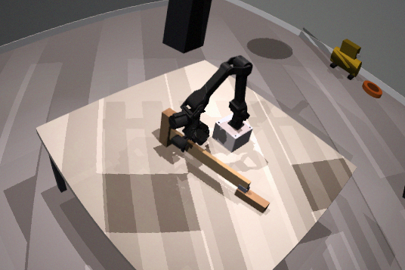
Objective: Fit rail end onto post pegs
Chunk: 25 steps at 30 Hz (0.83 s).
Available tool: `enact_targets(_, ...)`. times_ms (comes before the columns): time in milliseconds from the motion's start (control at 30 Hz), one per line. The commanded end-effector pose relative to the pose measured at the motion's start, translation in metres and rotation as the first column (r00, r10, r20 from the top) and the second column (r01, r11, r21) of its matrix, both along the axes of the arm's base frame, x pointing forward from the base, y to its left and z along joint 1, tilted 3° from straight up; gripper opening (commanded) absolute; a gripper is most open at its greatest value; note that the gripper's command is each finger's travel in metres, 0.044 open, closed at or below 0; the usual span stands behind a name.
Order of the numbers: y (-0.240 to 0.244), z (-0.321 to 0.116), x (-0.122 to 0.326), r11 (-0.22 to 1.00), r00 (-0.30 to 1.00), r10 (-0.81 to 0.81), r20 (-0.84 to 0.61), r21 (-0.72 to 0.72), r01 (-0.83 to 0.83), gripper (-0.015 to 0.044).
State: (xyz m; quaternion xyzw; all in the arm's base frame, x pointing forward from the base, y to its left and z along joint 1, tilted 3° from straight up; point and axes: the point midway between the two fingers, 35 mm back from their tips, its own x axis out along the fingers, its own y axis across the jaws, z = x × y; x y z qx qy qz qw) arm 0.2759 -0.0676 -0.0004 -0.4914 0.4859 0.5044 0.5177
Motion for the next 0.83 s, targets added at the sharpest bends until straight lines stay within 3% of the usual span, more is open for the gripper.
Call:
enact_targets(0, 0.000, 0.000, 0.000, 1.000, 1.000, 0.000, 0.000, 0.000, 0.000, 0.0420)
enact_targets(167, 0.002, 0.002, 0.000, 1.000, 1.000, 0.000, 0.000, 0.000, 0.000, 0.0440)
enact_targets(333, 0.029, 0.031, 0.000, 1.000, 1.000, -0.001, 0.001, -0.003, 0.001, 0.0440)
enact_targets(800, 0.029, 0.031, 0.000, 1.000, 1.000, -0.001, 0.001, -0.003, 0.001, 0.0440)
